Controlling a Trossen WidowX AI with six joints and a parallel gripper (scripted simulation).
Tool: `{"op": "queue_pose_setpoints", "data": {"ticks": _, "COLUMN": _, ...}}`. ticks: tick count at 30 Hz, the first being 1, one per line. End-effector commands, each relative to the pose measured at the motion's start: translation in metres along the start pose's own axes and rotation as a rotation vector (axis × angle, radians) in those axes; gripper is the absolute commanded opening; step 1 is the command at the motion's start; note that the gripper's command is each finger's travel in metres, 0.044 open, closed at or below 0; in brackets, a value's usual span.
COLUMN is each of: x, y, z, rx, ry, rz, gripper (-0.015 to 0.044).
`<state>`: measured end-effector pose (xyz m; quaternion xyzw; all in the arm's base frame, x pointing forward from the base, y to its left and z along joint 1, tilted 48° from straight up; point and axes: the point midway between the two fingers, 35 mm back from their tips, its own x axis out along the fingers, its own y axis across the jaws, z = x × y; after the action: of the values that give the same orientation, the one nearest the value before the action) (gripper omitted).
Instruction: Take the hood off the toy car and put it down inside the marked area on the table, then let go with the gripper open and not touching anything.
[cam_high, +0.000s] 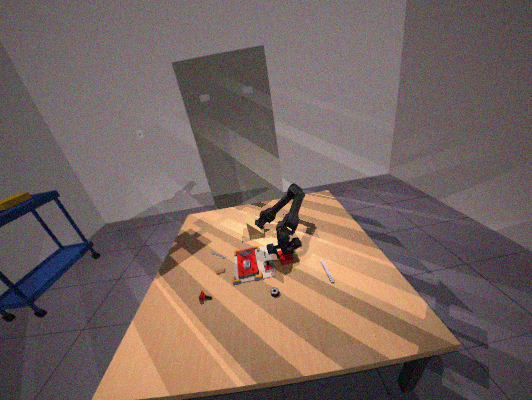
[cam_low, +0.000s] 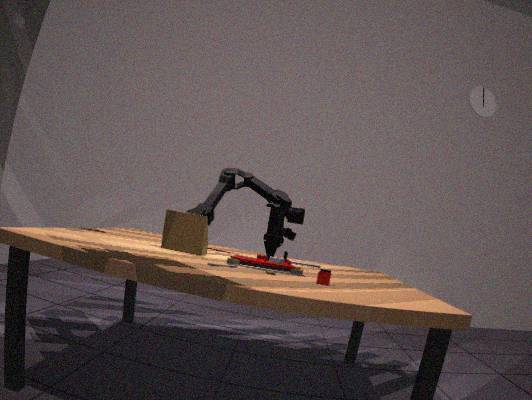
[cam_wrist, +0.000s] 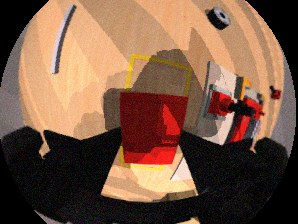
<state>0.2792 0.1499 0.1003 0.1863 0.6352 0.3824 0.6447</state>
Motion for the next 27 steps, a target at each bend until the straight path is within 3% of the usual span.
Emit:
{"op": "queue_pose_setpoints", "data": {"ticks": 1, "x": 0.0, "y": 0.0, "z": 0.0, "rx": -0.001, "ry": 0.0, "rz": 0.0, "gripper": 0.0341}}
{"op": "queue_pose_setpoints", "data": {"ticks": 5, "x": -0.002, "y": 0.0, "z": 0.0, "rx": -0.001, "ry": 0.0, "rz": 0.0, "gripper": 0.044}}
{"op": "queue_pose_setpoints", "data": {"ticks": 15, "x": -0.071, "y": -0.002, "z": 0.0, "rx": 0.001, "ry": 0.0, "rz": 0.004, "gripper": 0.044}}
{"op": "queue_pose_setpoints", "data": {"ticks": 27, "x": -0.072, "y": -0.002, "z": 0.0, "rx": 0.001, "ry": 0.0, "rz": 0.004, "gripper": 0.044}}
